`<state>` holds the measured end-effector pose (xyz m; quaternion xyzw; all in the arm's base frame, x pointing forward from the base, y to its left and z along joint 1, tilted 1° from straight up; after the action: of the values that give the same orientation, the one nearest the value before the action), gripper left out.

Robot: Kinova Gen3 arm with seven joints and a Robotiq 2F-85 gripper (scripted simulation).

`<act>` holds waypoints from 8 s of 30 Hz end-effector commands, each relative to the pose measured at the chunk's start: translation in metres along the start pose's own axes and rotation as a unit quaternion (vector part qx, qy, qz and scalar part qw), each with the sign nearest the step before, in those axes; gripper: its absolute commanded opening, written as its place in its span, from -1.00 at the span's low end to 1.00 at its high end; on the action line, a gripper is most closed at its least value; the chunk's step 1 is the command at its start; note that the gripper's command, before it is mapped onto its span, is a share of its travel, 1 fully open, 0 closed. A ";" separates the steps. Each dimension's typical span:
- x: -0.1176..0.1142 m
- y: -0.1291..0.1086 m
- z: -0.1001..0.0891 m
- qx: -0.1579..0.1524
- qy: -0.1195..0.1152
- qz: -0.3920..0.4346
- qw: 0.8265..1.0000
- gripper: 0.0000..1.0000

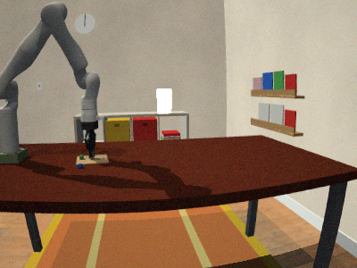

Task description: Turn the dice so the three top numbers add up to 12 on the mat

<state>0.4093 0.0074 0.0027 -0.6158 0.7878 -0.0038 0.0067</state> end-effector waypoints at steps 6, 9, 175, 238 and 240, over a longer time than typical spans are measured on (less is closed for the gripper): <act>0.000 -0.001 -0.001 0.001 0.000 0.000 1.000 -0.78; 0.000 -0.001 -0.001 0.001 0.000 0.000 1.000 -0.78; 0.014 -0.001 -0.083 -0.003 0.002 -0.087 0.996 1.00; 0.117 -0.006 -0.065 0.001 0.001 -0.666 0.746 1.00; 0.117 -0.006 -0.065 0.001 0.001 -0.666 0.746 -0.39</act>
<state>0.3854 -0.1072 0.0670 -0.9842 0.1768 -0.0075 0.0026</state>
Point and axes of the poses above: the point where the finger pads meet when closed, its own z axis out along the fingers, its own x axis across the jaws, y = z × x, the point moved 1 cm from there along -z, back along the fingers, and after that the axes turned 15 degrees about z, right-handed, at the moved point
